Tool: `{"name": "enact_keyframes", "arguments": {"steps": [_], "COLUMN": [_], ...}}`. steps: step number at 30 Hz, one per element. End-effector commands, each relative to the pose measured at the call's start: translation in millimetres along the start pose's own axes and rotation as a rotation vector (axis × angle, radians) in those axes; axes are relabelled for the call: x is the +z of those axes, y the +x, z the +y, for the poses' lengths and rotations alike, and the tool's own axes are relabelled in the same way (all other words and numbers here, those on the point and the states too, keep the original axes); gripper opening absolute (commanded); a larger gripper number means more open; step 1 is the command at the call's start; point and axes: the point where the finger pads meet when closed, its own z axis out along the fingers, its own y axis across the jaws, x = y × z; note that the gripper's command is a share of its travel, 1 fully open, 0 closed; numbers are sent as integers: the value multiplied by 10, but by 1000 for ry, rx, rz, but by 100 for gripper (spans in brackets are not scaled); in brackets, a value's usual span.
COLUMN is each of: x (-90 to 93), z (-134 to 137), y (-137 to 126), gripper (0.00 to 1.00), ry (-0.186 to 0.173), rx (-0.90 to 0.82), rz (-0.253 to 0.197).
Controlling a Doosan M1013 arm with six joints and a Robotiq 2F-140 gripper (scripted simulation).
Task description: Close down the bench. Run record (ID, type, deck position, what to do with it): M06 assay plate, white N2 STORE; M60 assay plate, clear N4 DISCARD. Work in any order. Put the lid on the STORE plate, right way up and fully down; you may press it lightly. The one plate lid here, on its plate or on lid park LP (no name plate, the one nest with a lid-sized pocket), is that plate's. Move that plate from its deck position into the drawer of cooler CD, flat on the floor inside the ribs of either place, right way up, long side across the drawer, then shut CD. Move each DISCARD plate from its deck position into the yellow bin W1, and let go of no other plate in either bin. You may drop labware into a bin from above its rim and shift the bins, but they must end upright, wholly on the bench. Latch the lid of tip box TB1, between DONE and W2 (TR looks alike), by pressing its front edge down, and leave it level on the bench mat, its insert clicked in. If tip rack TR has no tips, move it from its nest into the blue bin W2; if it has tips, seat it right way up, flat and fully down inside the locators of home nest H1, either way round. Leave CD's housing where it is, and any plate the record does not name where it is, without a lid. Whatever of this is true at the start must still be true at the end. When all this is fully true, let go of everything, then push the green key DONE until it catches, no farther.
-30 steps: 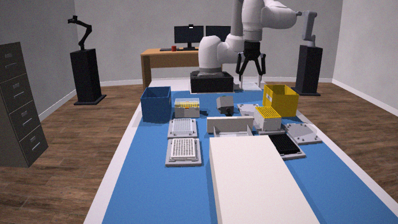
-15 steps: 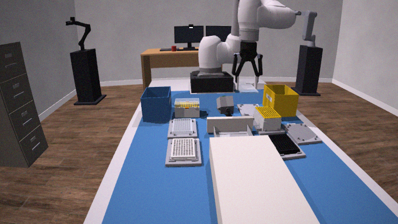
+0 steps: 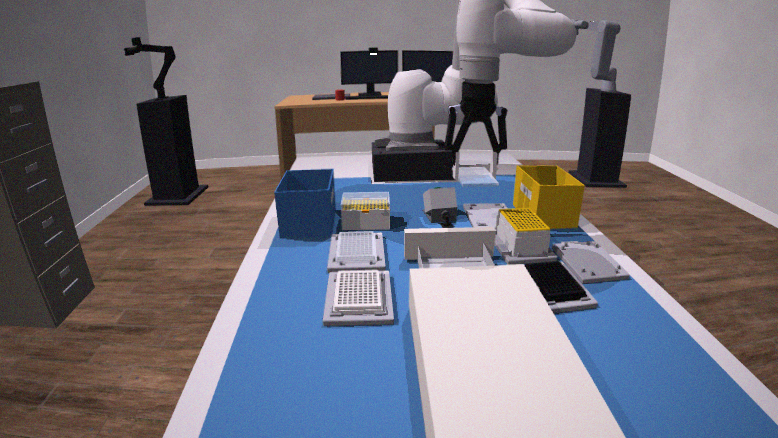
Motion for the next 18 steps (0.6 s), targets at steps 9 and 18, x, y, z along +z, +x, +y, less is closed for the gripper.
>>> {"name": "enact_keyframes", "arguments": {"steps": [9, 18], "x": [-1, -1], "z": [179, 347], "y": [184, 355], "gripper": [0, 0], "ry": [0, 0], "rx": [0, 0], "rz": [0, 0]}}
